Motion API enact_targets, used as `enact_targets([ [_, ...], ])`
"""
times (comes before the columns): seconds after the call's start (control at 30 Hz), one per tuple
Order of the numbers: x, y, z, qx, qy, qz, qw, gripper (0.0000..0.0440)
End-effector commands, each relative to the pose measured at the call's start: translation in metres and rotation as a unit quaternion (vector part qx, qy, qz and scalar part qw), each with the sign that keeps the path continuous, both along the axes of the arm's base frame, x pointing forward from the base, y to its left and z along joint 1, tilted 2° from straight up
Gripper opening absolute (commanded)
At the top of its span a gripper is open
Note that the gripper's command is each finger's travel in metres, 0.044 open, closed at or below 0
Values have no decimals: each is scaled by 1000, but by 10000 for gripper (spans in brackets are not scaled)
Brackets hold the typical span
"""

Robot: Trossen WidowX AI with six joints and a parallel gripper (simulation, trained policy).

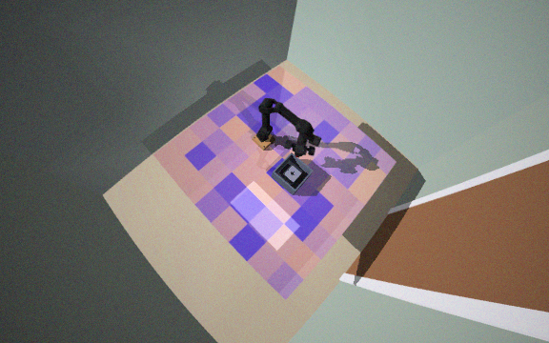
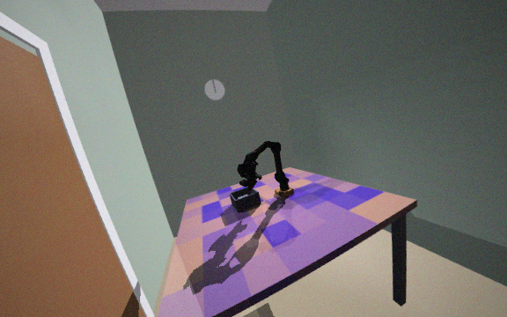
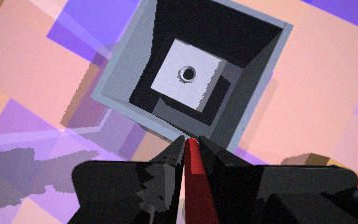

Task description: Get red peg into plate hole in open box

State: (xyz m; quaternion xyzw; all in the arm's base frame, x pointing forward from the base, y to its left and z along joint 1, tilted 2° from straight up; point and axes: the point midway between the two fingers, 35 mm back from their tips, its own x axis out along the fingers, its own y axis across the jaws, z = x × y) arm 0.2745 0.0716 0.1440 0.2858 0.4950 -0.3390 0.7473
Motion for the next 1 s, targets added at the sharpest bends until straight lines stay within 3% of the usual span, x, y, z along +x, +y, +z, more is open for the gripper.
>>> enact_targets([
  [0.0,16,-13,-1,-6,-6,-9,1000,0],
  [0.5,57,-62,-25,-10,8,7,1000,1],
  [0.97,67,-79,-61,10,51,69,996,15],
])
